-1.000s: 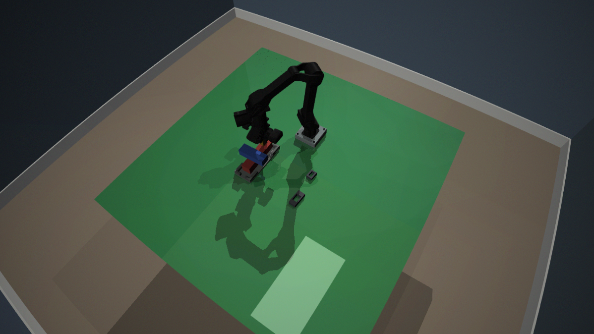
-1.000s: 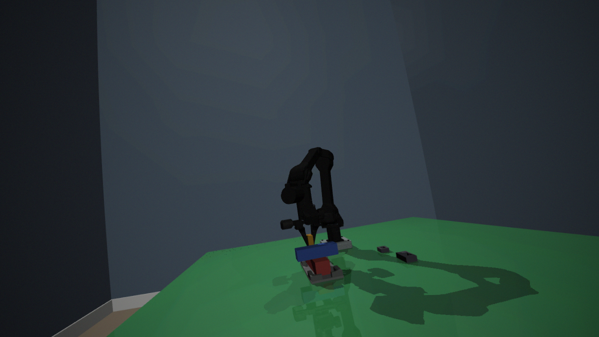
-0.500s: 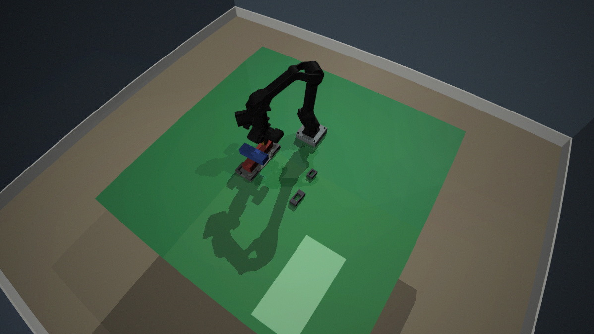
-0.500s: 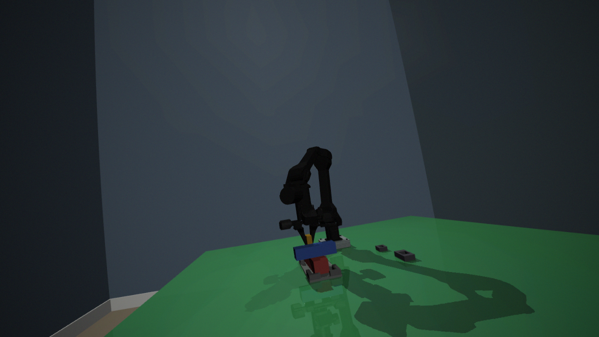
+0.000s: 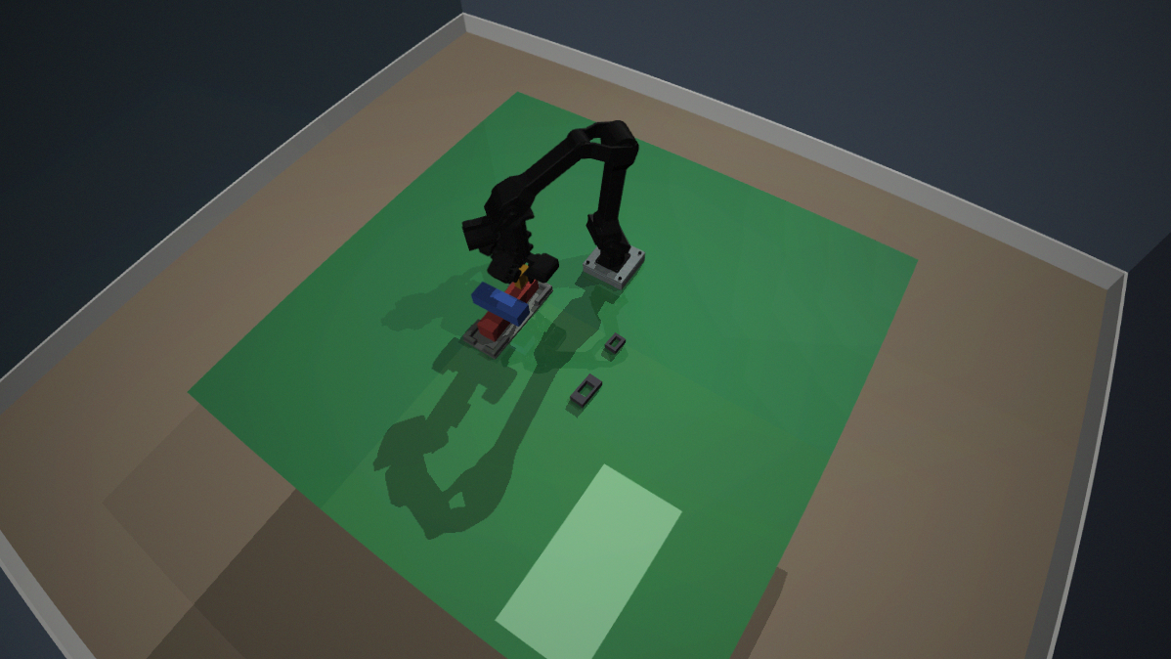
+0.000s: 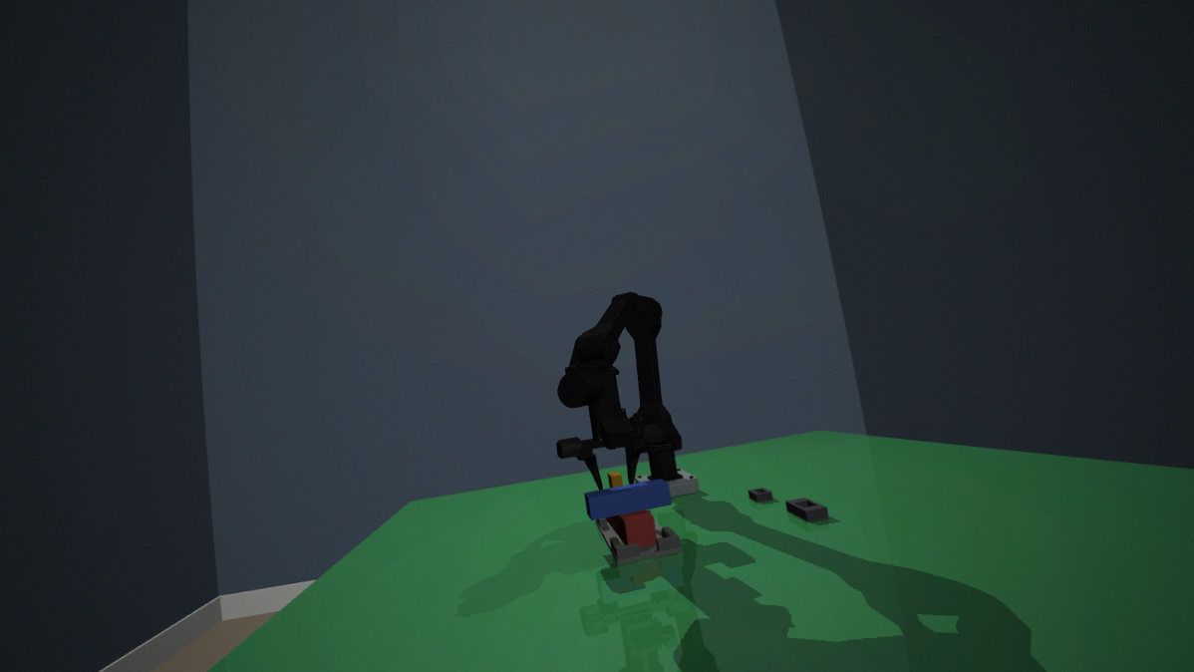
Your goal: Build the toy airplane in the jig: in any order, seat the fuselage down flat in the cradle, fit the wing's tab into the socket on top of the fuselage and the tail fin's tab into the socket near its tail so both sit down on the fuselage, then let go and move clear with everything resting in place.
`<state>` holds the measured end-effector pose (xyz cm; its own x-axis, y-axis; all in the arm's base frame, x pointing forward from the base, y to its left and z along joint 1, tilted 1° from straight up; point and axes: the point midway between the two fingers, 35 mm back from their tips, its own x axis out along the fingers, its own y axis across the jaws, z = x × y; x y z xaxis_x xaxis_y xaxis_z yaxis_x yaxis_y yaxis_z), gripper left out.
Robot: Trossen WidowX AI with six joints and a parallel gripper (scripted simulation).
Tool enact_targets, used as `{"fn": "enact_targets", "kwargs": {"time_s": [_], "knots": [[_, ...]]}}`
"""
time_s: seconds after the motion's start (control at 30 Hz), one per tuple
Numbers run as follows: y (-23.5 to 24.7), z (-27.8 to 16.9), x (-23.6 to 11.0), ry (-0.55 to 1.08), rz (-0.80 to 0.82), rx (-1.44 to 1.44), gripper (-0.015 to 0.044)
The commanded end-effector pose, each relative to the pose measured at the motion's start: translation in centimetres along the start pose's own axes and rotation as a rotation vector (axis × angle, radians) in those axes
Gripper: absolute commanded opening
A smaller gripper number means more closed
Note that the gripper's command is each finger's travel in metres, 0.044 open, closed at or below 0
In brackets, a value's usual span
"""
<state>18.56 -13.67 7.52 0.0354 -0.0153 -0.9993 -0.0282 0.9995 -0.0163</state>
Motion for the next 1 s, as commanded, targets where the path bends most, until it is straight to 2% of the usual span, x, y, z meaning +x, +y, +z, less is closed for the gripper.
{"fn": "enact_targets", "kwargs": {"time_s": [0.0,0.27,0.97], "knots": [[0.0,0.0,-0.2,-0.001,0.0,0.0,0.026],[0.0,0.0,-8.9,-0.003,0.001,-0.001,0.026],[-0.3,0.2,-9.1,-0.003,0.001,-0.001,0.026]]}}
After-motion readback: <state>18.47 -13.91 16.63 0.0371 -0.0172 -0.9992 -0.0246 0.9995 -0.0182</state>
